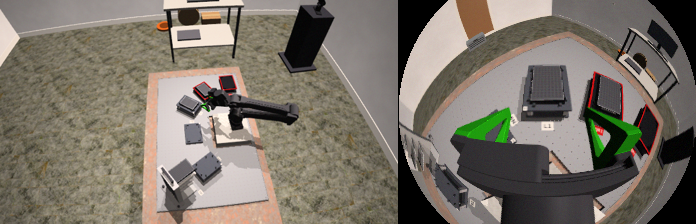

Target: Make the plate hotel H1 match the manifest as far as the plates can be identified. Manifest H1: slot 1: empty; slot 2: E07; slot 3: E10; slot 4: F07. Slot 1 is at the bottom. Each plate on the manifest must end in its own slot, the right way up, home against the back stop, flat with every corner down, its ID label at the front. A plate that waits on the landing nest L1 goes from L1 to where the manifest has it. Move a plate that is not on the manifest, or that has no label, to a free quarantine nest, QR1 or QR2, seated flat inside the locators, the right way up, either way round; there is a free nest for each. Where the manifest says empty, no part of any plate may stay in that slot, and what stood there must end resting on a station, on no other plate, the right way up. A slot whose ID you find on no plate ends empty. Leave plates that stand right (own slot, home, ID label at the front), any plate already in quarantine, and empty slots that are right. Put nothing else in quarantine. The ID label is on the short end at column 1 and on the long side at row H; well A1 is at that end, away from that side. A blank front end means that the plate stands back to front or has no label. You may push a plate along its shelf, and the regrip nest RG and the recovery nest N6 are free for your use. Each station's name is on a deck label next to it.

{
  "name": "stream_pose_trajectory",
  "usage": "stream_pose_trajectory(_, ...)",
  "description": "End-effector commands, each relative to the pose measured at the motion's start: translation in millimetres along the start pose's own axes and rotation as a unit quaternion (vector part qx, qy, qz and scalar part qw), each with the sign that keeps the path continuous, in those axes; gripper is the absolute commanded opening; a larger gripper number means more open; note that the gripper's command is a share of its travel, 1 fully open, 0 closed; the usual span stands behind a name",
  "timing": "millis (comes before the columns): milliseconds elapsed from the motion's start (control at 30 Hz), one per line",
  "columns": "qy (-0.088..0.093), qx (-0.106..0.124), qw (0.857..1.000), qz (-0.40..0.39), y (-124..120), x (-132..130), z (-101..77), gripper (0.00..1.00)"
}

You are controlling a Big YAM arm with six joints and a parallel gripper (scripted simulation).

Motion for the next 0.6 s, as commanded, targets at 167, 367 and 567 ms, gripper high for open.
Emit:
stream_pose_trajectory(167, -0.002, -0.031, 1.000, 0.006, 22.2, -3.4, -8.6, 1.00)
stream_pose_trajectory(367, -0.002, -0.031, 1.000, 0.006, 22.2, -3.4, -8.6, 1.00)
stream_pose_trajectory(567, -0.002, -0.031, 1.000, 0.006, 22.2, -3.4, -8.6, 1.00)
Point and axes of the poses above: the point where the finger pads meet when closed, its own z axis out along the fingers, its own x axis across the jaws, y = z × x, the point moved 9 cm from there along -z, back along the fingers, and after that the axes turned 15 degrees about -z, right-handed, at the moved point
